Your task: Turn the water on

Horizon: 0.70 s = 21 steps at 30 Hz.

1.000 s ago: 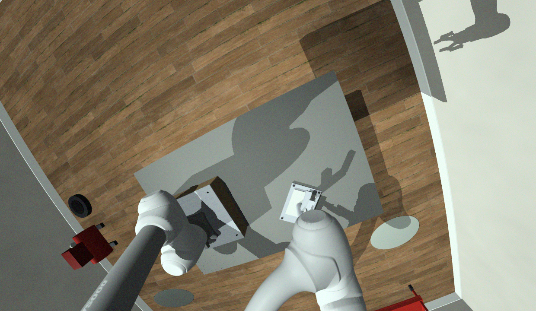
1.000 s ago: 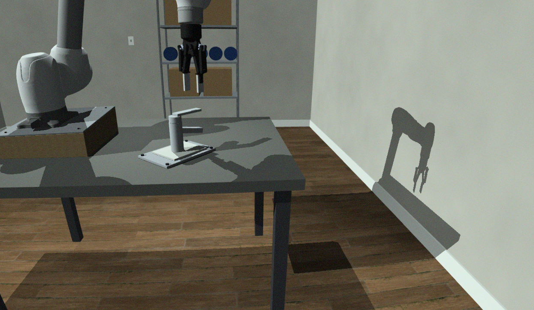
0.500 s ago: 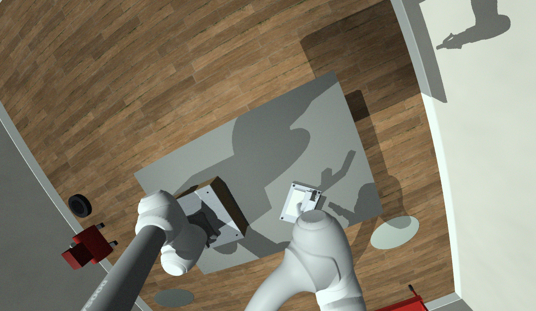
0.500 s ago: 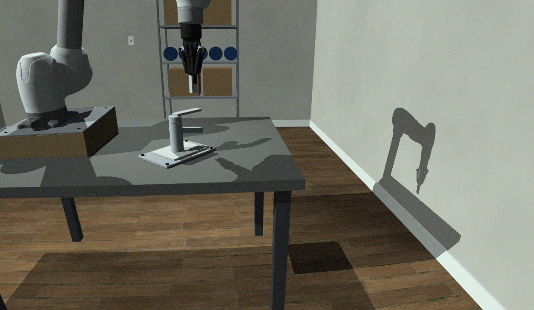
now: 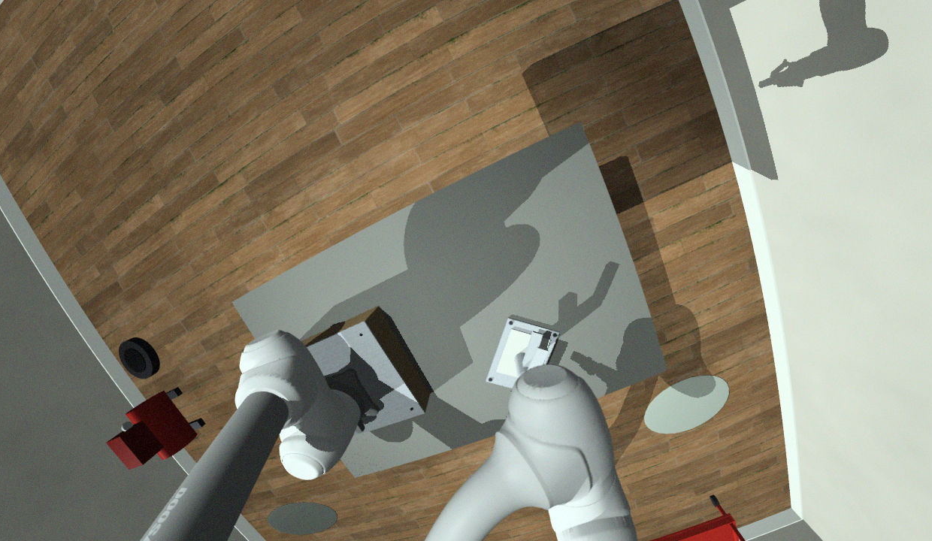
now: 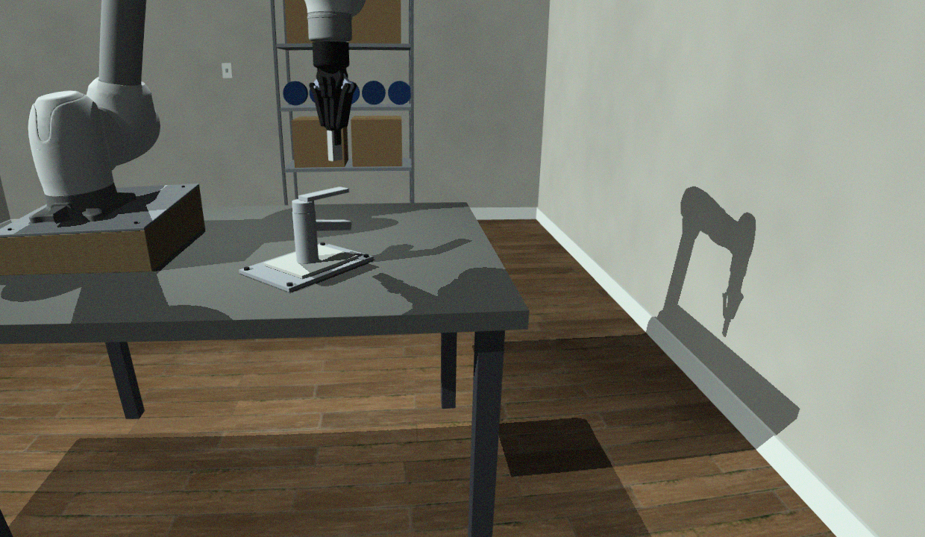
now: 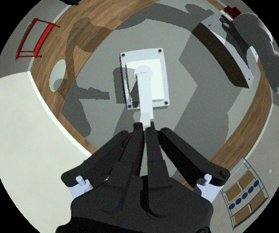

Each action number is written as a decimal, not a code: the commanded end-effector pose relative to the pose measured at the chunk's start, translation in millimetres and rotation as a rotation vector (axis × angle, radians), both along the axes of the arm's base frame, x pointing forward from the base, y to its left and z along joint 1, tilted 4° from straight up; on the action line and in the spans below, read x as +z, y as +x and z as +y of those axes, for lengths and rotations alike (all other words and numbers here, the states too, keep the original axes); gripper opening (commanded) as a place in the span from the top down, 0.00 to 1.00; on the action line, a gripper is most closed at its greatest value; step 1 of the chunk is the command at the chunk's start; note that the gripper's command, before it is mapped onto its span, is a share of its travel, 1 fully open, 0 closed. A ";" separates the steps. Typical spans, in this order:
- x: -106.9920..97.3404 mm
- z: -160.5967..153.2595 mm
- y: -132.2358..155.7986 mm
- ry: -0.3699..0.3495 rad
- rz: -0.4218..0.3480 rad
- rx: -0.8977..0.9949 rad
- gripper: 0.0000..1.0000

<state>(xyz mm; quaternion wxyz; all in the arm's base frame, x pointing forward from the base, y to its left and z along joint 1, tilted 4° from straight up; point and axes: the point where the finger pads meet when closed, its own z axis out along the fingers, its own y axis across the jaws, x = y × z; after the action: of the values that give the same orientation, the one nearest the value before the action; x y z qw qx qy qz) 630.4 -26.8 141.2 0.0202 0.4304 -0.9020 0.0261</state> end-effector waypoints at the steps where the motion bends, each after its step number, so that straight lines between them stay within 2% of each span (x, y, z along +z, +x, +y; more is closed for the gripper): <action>1: 0.1 0.0 0.0 0.000 0.000 0.000 1.00; 5: 0.1 0.0 0.0 0.000 0.000 0.000 1.00; 6: 0.1 0.0 0.0 0.000 0.000 0.000 0.59; 21: 0.1 0.0 0.0 0.000 0.000 0.000 0.59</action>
<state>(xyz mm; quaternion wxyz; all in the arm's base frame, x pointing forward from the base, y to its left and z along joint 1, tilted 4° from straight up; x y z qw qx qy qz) 630.4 -26.8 141.2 0.0202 0.4304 -0.9020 0.0261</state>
